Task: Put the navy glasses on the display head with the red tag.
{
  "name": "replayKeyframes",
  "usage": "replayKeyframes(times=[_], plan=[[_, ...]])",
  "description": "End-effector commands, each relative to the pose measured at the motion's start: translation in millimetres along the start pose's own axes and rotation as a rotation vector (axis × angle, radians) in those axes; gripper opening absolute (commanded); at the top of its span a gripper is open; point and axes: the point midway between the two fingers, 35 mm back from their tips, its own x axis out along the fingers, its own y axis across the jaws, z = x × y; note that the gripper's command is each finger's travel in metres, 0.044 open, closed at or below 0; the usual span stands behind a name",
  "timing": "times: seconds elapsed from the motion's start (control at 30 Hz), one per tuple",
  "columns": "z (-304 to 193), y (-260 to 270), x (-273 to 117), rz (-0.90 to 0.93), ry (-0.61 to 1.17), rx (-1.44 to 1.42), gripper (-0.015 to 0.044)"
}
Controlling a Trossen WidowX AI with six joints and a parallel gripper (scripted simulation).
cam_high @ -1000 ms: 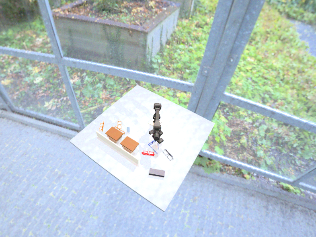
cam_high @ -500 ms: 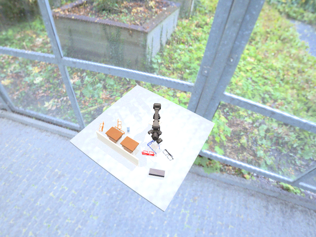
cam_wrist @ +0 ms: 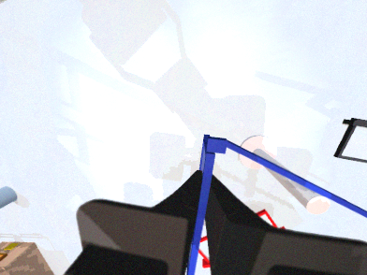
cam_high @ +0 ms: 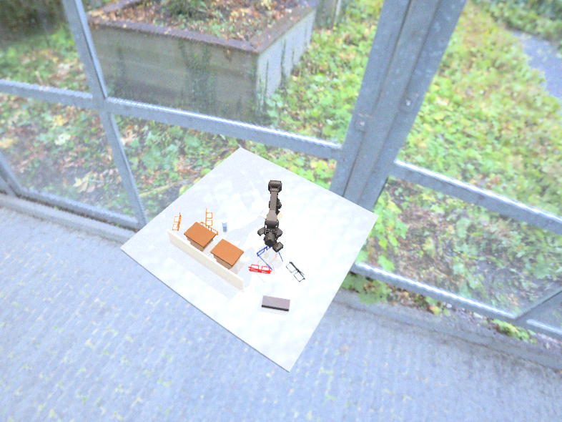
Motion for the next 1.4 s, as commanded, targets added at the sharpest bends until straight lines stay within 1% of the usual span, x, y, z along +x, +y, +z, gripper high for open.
replayKeyframes(times=[0.0,0.87,1.37], plan=[[-4.7,3.3,0.1,0.008,0.005,0.001,0.0],[-24.1,8.5,-0.3,0.008,0.007,0.001,0.0],[-22.3,8.5,-0.2,0.008,0.007,0.001,0.0]])
